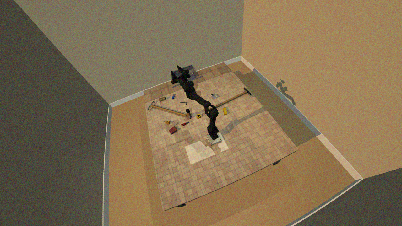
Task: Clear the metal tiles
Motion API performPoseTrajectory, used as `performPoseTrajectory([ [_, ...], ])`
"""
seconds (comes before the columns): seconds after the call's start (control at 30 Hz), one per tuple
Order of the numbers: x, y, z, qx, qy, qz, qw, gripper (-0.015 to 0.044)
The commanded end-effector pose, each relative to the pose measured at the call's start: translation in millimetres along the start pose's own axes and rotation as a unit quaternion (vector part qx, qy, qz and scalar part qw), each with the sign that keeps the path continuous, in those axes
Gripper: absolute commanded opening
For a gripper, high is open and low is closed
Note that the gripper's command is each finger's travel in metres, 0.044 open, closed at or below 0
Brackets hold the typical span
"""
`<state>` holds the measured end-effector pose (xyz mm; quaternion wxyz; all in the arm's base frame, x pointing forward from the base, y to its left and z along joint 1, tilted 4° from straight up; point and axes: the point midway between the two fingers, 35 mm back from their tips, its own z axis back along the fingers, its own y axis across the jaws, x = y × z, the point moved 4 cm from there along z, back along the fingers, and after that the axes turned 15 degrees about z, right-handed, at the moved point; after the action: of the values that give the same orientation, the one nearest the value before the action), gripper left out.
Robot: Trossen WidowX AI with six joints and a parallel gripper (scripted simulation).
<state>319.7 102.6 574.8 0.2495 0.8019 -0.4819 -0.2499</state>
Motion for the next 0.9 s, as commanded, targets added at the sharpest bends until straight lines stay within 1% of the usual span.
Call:
performPoseTrajectory([
  [0.0,-0.1,0.2,-0.3,0.0,0.0,0.0,1.0,0.0426],
  [0.03,-0.3,0.7,-1.2,0.0,0.0,0.0,1.0,0.044],
  [0.87,-10.0,29.4,-42.0,0.0,0.0,0.0,1.0,0.044],
])
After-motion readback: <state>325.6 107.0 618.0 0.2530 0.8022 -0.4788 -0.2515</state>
